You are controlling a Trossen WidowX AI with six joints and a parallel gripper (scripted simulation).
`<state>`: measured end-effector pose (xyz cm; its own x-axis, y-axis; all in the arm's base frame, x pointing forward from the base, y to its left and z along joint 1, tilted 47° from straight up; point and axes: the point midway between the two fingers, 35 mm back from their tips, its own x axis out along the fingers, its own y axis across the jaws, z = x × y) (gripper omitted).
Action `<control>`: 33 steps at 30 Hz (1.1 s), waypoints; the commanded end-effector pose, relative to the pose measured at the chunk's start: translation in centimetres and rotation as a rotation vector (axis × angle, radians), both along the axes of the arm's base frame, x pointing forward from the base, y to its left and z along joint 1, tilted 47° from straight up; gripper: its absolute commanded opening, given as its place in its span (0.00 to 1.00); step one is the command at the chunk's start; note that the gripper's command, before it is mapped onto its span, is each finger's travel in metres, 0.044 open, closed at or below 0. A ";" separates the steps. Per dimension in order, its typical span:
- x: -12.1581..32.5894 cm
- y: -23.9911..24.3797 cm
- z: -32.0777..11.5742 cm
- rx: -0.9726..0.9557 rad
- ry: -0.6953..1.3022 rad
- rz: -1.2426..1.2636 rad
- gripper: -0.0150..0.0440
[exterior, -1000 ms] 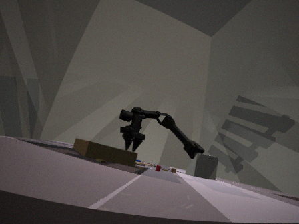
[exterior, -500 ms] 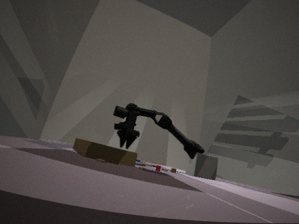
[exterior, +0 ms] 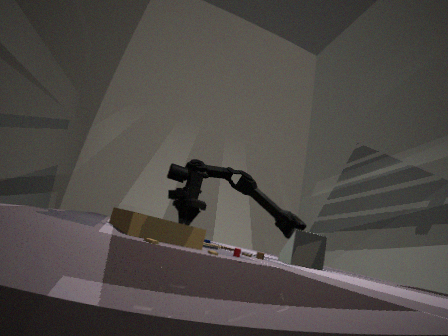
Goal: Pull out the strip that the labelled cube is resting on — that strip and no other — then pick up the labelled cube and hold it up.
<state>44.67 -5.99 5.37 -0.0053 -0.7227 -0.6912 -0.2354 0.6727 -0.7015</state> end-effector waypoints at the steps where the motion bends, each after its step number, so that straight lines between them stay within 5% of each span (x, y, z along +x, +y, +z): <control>1: -0.1 -0.5 -0.6 -0.001 0.008 0.004 0.68; 19: -0.2 -2.3 -2.3 -0.003 0.008 0.004 0.68; 23: -0.1 -2.2 -2.1 0.002 0.002 -0.002 0.50; 30: -0.1 -2.2 -2.1 0.002 0.002 -0.002 0.42; 33: -0.2 -2.1 -2.1 0.002 0.002 -0.002 0.29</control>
<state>44.52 -8.16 3.25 -0.0083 -0.7213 -0.6925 -0.2364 0.6743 -0.6996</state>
